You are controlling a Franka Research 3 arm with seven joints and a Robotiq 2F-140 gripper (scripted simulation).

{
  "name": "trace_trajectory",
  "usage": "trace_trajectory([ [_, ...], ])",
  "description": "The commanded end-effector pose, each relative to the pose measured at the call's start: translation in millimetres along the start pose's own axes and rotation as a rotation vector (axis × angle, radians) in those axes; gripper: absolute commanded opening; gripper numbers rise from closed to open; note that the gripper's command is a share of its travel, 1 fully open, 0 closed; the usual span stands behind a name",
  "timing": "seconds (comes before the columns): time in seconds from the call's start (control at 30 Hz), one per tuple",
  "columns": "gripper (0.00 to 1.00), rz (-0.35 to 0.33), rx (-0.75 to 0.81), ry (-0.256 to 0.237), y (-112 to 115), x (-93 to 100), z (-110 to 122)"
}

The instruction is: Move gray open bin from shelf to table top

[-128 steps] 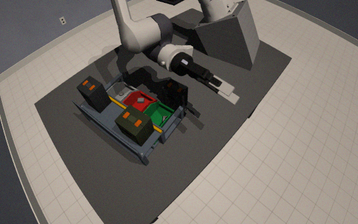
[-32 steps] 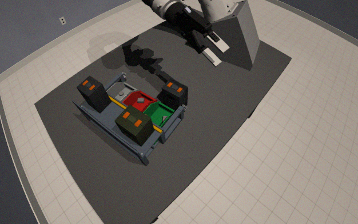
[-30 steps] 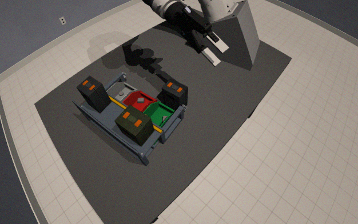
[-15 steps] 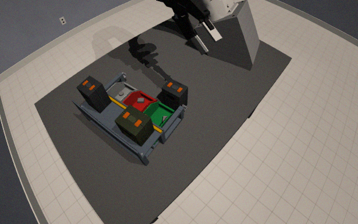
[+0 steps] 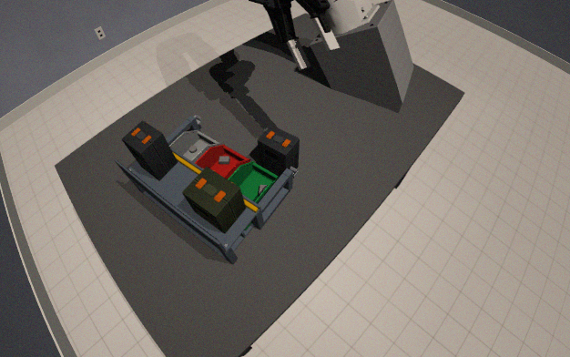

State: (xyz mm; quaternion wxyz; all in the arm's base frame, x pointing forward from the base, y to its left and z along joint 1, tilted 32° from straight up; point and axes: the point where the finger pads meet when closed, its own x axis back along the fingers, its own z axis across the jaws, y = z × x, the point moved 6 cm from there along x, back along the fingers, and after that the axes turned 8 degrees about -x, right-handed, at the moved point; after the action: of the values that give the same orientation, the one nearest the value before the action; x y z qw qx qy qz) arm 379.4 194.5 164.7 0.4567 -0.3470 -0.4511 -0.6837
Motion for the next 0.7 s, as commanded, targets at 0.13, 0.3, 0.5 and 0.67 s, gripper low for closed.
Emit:
trace_trajectory([
  [0.13, 0.57, -0.033, 0.011, -0.109, 3.7, 19.2, -3.2],
  [0.3, 0.57, -0.076, 0.044, -0.256, 4.9, 44.9, -6.3],
  [0.5, 0.57, -0.076, 0.044, -0.256, 4.9, 44.9, -6.3],
  [0.67, 0.57, -0.136, 0.157, -0.253, 12.6, 58.2, -10.4],
])
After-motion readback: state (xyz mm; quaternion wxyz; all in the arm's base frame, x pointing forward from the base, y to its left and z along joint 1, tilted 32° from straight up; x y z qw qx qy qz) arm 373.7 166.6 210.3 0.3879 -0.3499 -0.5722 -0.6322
